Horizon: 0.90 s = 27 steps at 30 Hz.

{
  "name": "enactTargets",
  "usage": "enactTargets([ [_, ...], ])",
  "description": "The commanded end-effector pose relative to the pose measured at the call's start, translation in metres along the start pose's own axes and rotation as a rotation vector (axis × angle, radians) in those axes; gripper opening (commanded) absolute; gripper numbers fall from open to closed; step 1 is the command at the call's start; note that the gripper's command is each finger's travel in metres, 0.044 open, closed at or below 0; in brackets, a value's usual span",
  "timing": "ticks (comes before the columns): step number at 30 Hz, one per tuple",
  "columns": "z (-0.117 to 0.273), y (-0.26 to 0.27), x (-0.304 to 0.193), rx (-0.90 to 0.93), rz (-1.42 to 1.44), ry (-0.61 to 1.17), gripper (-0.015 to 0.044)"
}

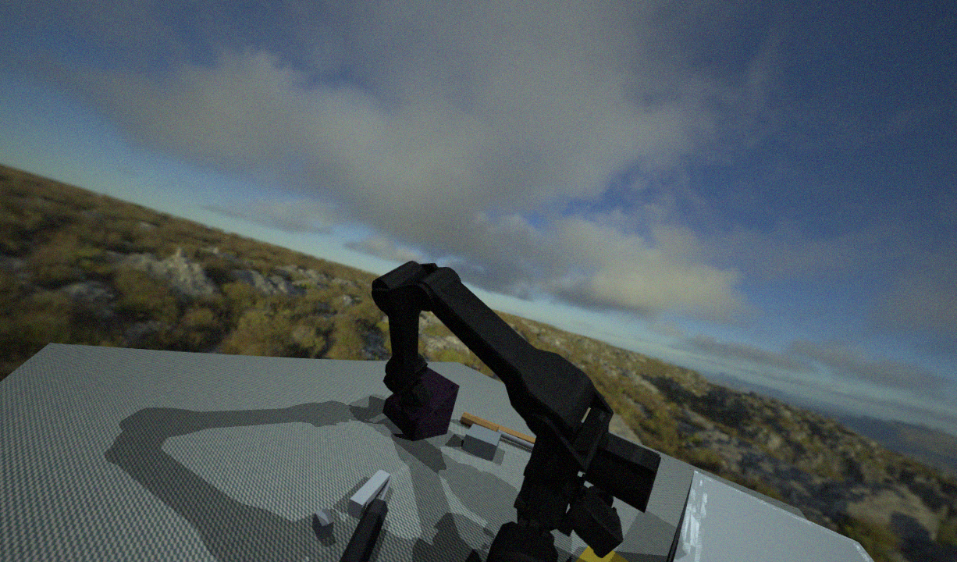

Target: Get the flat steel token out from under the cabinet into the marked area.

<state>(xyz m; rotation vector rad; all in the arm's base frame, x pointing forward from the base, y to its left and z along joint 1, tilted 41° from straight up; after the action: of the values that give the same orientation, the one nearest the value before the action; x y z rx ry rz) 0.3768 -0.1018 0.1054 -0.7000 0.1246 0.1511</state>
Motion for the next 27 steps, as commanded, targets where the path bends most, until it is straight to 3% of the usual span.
enactTargets([
  [1, 0.000, 0.002, 0.004, -0.002, -0.006, -0.001, 0.0000],
  [27, -0.003, 0.021, 0.003, -0.001, -0.005, -0.001, 0.0000],
])
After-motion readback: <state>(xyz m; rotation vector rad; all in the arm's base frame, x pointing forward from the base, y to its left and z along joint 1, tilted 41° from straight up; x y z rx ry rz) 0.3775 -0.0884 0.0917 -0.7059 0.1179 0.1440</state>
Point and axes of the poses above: the point midway between the two fingers, 35 mm back from their tips, its own z axis back along the fingers, its own y axis across the jaws, x = y × z, the point moved 6 cm from there along z, back along the fingers
